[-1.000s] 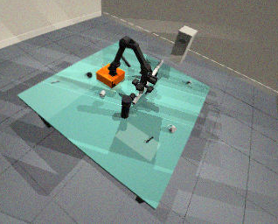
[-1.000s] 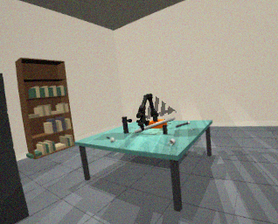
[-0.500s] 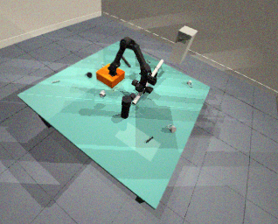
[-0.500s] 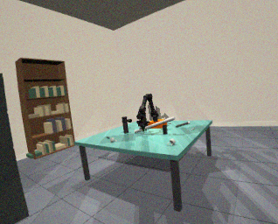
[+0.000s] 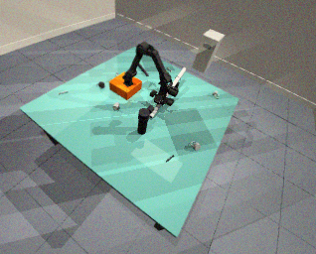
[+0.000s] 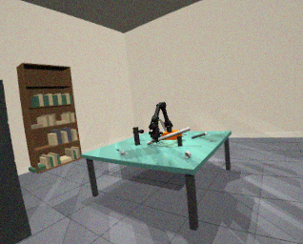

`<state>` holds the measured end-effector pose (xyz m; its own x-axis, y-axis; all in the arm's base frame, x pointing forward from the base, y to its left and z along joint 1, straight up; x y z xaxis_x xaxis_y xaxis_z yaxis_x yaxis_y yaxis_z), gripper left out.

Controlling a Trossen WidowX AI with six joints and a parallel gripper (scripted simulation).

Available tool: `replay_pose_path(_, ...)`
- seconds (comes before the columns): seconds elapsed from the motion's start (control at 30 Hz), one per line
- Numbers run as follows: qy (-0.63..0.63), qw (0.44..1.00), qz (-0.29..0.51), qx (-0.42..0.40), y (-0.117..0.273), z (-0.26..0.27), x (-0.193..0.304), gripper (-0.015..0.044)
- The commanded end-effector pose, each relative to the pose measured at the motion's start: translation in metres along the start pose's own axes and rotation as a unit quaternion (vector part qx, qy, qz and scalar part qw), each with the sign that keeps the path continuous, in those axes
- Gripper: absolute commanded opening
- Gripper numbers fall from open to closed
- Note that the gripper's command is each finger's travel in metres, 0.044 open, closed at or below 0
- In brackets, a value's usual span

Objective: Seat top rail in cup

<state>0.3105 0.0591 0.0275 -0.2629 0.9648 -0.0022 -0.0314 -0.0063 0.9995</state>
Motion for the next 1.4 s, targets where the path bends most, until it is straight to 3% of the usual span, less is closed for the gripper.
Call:
replay_pose_path(0.0, -0.002, 1.0, 0.0, 0.004, 0.001, -0.001, 0.0, 0.0071)
replay_pose_path(0.1, -0.002, 1.0, 0.0, 0.004, 0.005, 0.0, 0.0, 0.0)
replay_pose_path(0.3, 0.0, 1.0, -0.024, 0.007, 0.017, 0.003, 0.0, 0.0)
replay_pose_path(0.77, 0.011, 0.987, -0.158, 0.017, 0.091, 0.008, -0.002, 0.0)
replay_pose_path(1.37, 0.012, 0.988, -0.149, 0.021, 0.086, 0.007, -0.001, 0.0)
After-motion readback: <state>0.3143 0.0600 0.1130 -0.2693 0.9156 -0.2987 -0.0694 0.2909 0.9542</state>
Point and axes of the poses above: the point midway between the two fingers, 35 mm back from their tips, its own y axis back along the fingers, its own z axis across the jaws, x = y × z, the point moved 4 cm from there along y, back along the fingers, and after that the axes turned 4 degrees about y, right-handed, at the moved point
